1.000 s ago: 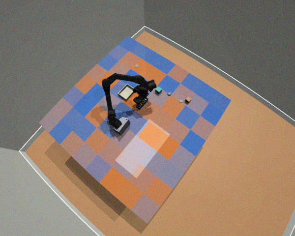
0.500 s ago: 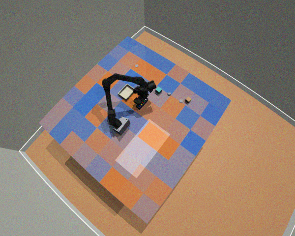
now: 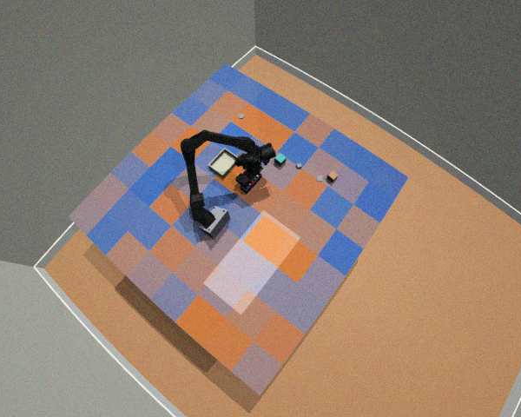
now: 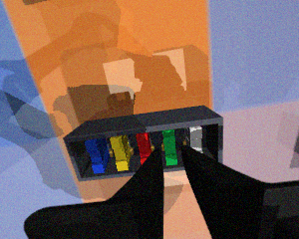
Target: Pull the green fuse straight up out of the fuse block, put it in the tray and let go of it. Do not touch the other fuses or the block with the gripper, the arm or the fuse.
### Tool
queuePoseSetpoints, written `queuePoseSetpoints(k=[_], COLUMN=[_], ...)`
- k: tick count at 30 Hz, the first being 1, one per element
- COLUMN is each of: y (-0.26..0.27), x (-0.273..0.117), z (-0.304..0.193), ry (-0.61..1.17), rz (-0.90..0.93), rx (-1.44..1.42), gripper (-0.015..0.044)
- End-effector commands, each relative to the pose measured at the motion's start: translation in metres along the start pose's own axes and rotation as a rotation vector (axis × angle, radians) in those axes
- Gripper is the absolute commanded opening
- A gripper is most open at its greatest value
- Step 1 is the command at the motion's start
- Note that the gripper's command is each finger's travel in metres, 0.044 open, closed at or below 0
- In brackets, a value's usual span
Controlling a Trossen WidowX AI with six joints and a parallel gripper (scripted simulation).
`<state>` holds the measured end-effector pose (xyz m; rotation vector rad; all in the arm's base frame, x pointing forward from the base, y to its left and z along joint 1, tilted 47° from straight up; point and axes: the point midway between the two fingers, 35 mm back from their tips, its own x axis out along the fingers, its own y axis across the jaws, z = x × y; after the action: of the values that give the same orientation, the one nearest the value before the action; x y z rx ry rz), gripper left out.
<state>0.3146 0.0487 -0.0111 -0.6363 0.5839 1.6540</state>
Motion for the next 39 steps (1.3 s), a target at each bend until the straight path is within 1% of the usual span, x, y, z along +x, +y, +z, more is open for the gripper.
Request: queuePoseSetpoints(k=[1,14,25,39], y=[0.0000,0.0001,-0.0004,-0.0007], x=[0.0024,0.0102,0.0089,0.0038], z=[0.0001,0.0002,0.0004,0.0001], ry=[-0.003,-0.004,0.000,0.000], rz=[-0.002,-0.002,0.000,-0.001], rx=[0.005,0.005,-0.002,-0.001], gripper=[0.0074,0.0074,0.0001,0.0000])
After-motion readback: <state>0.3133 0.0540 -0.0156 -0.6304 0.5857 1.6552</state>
